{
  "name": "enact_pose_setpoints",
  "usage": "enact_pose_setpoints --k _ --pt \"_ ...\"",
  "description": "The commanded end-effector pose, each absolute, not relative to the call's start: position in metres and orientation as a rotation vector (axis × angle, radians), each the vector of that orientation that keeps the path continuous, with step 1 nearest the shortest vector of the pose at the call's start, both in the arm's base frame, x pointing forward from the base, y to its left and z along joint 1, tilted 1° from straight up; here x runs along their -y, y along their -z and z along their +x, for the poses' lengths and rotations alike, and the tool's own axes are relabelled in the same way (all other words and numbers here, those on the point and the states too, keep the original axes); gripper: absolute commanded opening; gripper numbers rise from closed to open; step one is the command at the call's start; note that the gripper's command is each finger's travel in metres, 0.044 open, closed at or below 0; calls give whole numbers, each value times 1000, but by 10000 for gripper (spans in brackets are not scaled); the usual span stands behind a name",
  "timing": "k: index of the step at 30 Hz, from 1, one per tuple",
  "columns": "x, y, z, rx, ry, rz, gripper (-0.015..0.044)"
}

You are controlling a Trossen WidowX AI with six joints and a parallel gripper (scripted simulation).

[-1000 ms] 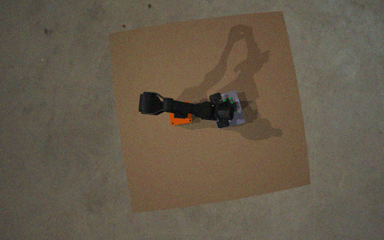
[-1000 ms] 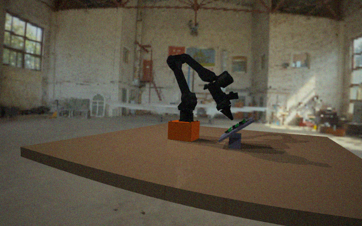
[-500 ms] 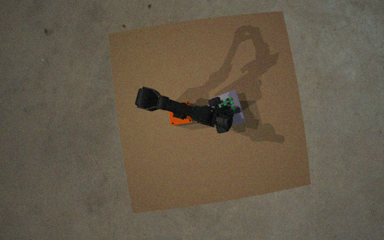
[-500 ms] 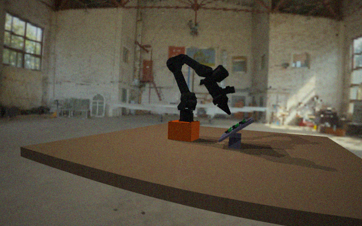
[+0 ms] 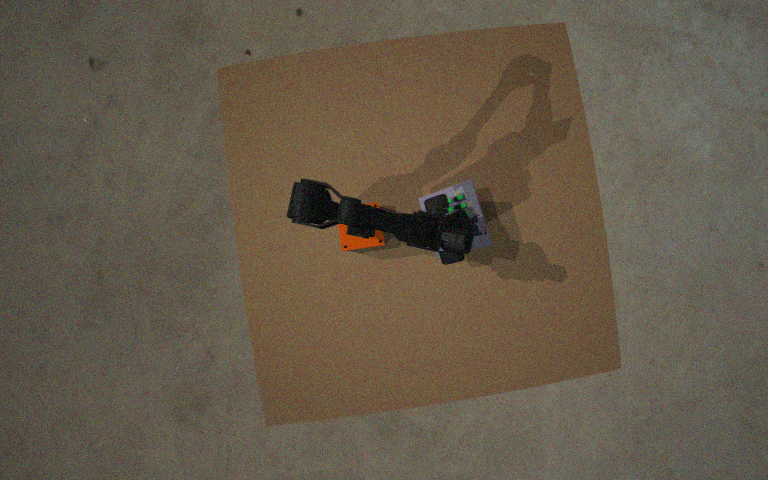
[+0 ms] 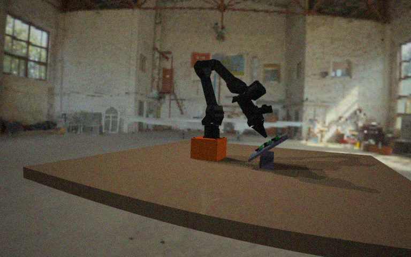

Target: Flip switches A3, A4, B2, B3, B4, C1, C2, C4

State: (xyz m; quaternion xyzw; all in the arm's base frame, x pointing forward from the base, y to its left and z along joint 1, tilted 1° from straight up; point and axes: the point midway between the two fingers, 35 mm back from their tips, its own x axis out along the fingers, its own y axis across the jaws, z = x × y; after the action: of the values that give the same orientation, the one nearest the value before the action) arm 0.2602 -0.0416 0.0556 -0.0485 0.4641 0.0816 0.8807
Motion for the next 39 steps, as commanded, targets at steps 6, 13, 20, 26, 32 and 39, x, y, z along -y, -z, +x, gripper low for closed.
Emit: enact_pose_setpoints --k 6,13,20,26,32,39 --pt "40 -45 263 -981 -170 -97 0" --pt "39 -37 268 -980 -170 -97 0" --pt "39 -37 268 -980 -170 -97 0" --pt "39 -37 268 -980 -170 -97 0" --pt "39 -37 268 -980 -170 -97 0" --pt "39 -37 268 -980 -170 -97 0"
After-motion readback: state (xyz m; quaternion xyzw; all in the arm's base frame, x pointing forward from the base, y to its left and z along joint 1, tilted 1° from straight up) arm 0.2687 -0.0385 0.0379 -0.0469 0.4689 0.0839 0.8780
